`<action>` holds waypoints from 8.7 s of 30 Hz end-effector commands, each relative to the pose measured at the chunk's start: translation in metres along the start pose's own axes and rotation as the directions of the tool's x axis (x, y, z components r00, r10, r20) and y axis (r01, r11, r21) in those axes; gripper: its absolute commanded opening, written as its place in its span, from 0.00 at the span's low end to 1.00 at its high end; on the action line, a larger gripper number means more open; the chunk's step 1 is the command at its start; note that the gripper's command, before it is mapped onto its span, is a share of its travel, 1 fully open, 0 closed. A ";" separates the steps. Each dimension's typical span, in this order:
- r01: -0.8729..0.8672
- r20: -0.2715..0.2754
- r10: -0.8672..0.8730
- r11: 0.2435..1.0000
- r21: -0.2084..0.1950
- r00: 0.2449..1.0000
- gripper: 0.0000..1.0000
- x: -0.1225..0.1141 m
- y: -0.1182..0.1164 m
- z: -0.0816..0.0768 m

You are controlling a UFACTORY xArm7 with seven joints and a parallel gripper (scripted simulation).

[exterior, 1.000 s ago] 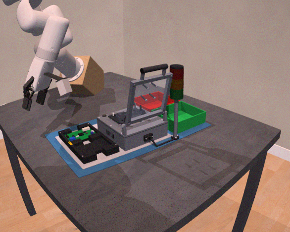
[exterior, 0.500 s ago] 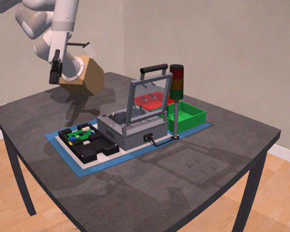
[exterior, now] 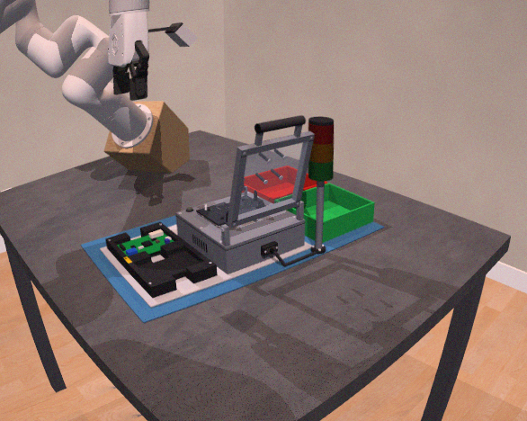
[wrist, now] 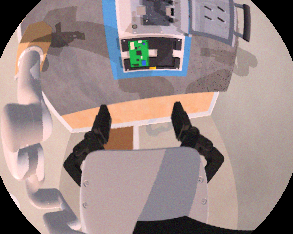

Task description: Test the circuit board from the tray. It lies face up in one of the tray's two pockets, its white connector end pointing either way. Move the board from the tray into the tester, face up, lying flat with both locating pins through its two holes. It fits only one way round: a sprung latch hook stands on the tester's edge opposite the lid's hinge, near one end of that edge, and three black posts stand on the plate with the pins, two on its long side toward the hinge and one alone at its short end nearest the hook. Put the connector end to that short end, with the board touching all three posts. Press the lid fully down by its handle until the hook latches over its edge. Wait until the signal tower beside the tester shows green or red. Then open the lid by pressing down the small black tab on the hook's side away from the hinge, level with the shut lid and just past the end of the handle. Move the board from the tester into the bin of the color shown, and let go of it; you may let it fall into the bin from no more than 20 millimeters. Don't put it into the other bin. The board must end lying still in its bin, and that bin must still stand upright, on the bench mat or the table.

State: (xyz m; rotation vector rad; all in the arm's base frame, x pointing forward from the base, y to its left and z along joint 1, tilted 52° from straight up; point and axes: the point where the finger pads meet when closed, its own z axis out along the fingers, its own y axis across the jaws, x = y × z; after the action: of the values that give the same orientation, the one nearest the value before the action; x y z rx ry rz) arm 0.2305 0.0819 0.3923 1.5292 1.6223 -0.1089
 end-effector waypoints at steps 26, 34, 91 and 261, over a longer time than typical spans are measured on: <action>0.032 -0.015 -0.032 0.999 0.002 0.999 1.00 0.006 -0.004 -0.008; 0.032 -0.015 -0.032 0.999 0.003 0.999 1.00 0.006 -0.004 -0.008; 0.032 -0.015 -0.032 0.999 0.003 0.999 1.00 0.008 -0.002 0.142; 0.032 -0.015 -0.032 0.999 0.003 0.999 0.79 0.011 -0.002 0.301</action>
State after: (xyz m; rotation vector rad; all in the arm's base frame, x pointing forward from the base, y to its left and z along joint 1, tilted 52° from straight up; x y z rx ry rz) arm 0.3860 -0.0911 0.2000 1.5117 1.6599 -0.1195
